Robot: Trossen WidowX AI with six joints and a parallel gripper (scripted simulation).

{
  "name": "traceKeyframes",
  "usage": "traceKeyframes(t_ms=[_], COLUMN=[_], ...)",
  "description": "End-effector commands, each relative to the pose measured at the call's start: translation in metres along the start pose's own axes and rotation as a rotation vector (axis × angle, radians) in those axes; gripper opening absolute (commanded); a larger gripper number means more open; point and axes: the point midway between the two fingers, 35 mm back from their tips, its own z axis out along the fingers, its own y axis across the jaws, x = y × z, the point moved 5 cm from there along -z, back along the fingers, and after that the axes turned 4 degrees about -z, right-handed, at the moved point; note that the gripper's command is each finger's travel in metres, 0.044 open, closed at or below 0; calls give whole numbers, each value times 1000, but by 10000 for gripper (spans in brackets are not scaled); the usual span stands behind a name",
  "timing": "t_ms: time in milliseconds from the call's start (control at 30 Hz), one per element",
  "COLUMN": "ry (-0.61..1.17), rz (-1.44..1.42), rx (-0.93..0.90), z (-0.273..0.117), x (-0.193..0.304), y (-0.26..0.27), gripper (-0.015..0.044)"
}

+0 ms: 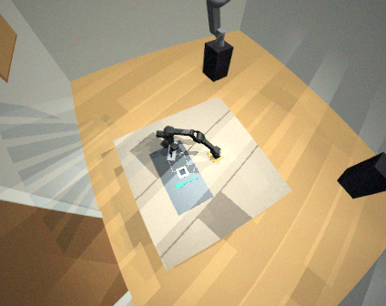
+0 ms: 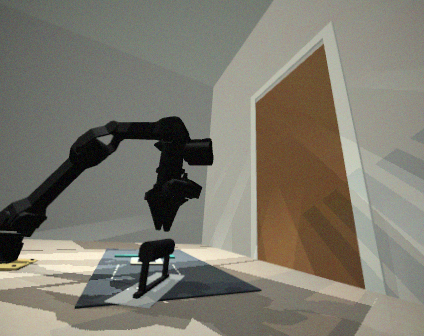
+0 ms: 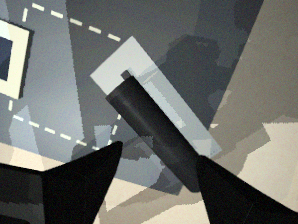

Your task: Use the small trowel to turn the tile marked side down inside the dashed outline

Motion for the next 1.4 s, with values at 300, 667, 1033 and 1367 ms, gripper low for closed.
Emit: traceKeyframes(t_ms=[300,667,1033,1367], ry=[3,2,2,1], rz=[450,833,1217,1565], rx=[1,2,2,3], z=[0,1,1,1], x=[1,2,2,2], y=[0,-1,-1,-1], gripper=[270,270,270,270])
